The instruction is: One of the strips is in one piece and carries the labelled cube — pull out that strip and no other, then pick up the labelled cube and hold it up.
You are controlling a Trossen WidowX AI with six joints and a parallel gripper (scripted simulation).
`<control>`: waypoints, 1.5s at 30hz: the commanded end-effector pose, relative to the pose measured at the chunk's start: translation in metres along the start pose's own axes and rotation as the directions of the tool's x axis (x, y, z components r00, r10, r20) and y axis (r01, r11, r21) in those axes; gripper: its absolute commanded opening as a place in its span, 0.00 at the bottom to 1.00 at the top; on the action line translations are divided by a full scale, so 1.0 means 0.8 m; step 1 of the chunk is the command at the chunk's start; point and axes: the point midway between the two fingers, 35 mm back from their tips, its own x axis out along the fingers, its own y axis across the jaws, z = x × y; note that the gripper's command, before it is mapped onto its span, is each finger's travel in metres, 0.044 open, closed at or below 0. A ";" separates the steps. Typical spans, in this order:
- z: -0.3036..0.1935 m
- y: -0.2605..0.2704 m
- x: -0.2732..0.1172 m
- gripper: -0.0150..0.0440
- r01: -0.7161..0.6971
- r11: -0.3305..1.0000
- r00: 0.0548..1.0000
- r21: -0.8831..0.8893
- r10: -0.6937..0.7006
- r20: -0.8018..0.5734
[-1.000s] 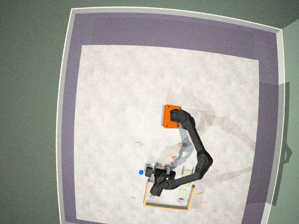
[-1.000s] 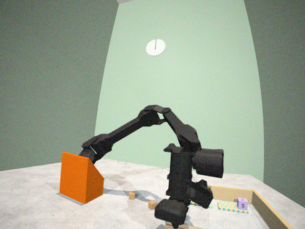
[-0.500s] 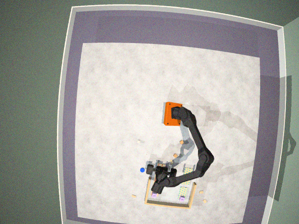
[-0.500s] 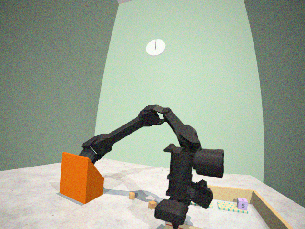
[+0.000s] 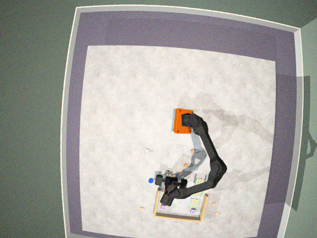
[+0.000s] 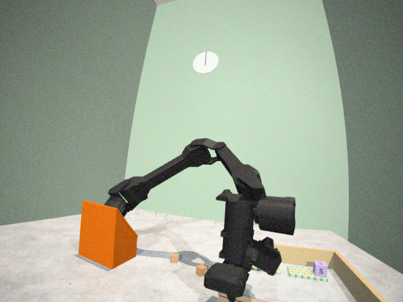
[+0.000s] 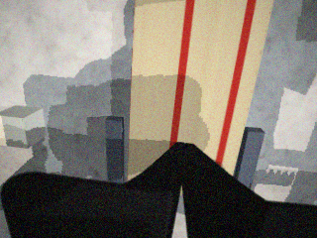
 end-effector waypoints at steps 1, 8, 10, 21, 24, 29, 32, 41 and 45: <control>0.000 0.001 0.003 0.25 -0.002 1.000 1.000 0.000 0.002 0.000; 0.001 0.001 0.003 0.25 -0.002 1.000 1.000 0.000 0.002 0.000; 0.001 0.001 0.004 0.25 -0.002 1.000 1.000 0.000 0.002 0.000; -0.003 0.000 0.005 0.25 -0.002 1.000 1.000 0.000 0.002 0.000; -0.009 0.000 0.005 0.25 -0.002 1.000 1.000 0.000 0.002 0.000; -0.019 -0.001 0.005 0.25 -0.002 1.000 1.000 0.000 0.002 -0.001; -0.024 -0.001 0.005 0.25 -0.002 1.000 1.000 0.000 0.002 -0.001; -0.042 -0.002 0.006 0.25 -0.002 1.000 1.000 0.001 0.002 -0.001; -0.049 -0.003 0.006 0.25 -0.002 1.000 1.000 0.001 0.002 -0.001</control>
